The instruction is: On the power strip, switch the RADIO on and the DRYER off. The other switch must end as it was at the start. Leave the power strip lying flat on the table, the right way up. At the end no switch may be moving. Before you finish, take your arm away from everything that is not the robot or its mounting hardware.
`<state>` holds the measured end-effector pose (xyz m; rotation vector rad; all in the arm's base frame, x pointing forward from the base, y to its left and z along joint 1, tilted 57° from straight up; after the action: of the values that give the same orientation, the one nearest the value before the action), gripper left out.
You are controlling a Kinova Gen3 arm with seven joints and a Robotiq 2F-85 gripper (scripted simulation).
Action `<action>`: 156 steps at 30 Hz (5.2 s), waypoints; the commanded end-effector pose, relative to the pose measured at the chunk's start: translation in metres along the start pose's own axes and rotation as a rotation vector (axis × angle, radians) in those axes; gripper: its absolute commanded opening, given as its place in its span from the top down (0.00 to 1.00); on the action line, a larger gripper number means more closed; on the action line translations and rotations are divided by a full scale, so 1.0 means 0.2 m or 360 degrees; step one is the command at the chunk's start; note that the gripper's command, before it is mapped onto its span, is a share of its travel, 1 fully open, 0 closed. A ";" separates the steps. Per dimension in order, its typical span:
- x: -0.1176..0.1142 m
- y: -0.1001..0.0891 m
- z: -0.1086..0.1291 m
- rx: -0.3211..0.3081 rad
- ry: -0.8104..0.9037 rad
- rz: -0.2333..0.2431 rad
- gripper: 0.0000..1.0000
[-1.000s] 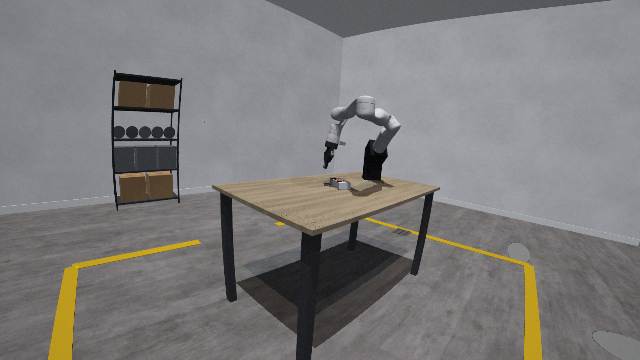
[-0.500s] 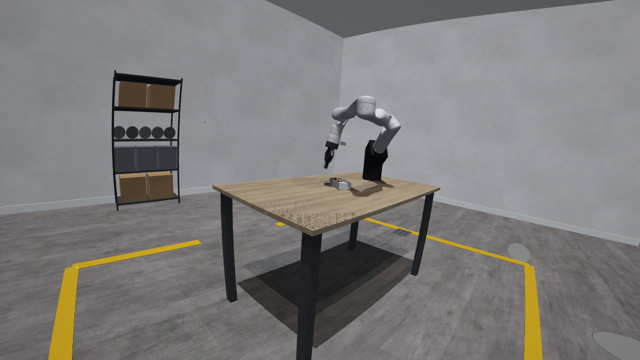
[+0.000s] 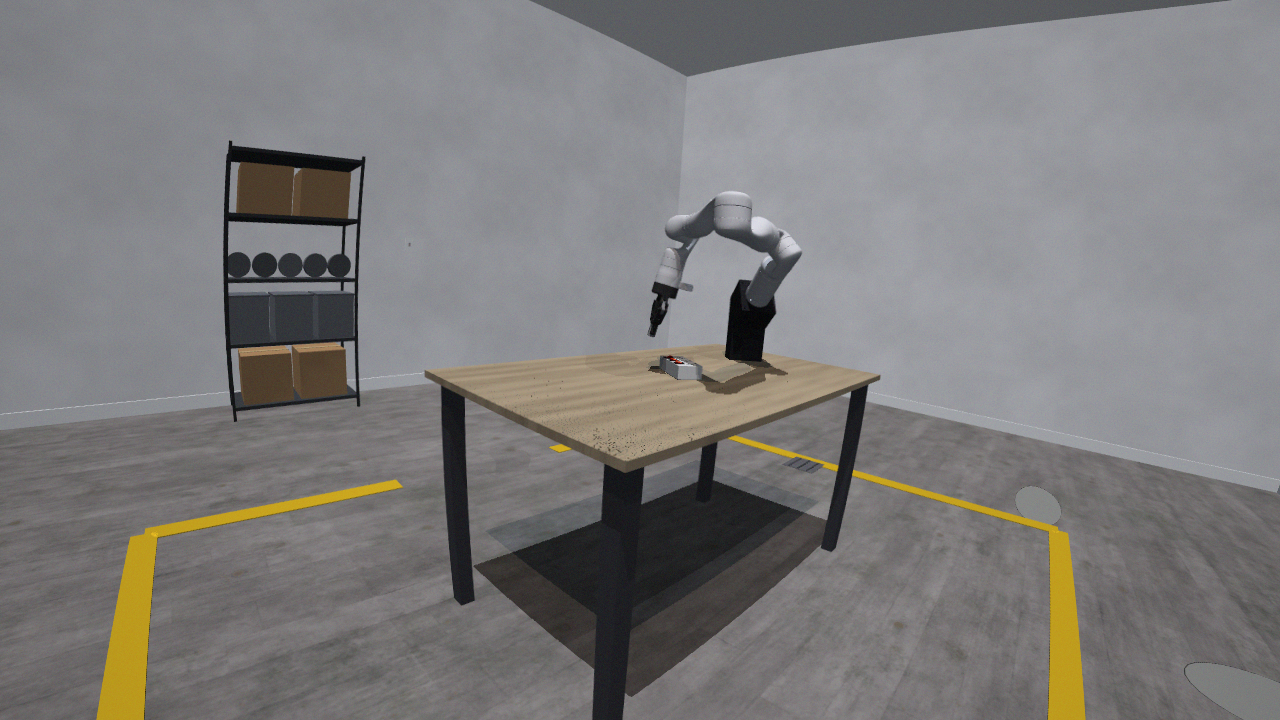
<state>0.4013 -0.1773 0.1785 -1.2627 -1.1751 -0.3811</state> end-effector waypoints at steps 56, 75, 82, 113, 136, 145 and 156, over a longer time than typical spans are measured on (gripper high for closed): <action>-0.02 -0.02 0.02 -0.0030 0.0204 0.0031 1.00; -0.03 -0.02 0.02 -0.0033 0.0222 0.0034 1.00; -0.03 -0.02 0.02 -0.0033 0.0222 0.0034 1.00; -0.03 -0.02 0.02 -0.0033 0.0222 0.0034 1.00; -0.03 -0.02 0.02 -0.0033 0.0222 0.0034 1.00; -0.02 0.00 0.02 -0.0033 0.0221 0.0030 1.00; -0.02 0.03 0.03 -0.0033 0.0221 0.0024 1.00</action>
<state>0.4018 -0.1719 0.1718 -1.2420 -1.0460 -0.4641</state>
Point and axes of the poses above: the point where the finger pads meet when closed, its own y axis out along the fingers, its own x axis across the jaws, z = x × y, the point moved 5 cm from there along -y, back along the fingers, and after that the axes turned 2 degrees about y, right-handed, at the moved point
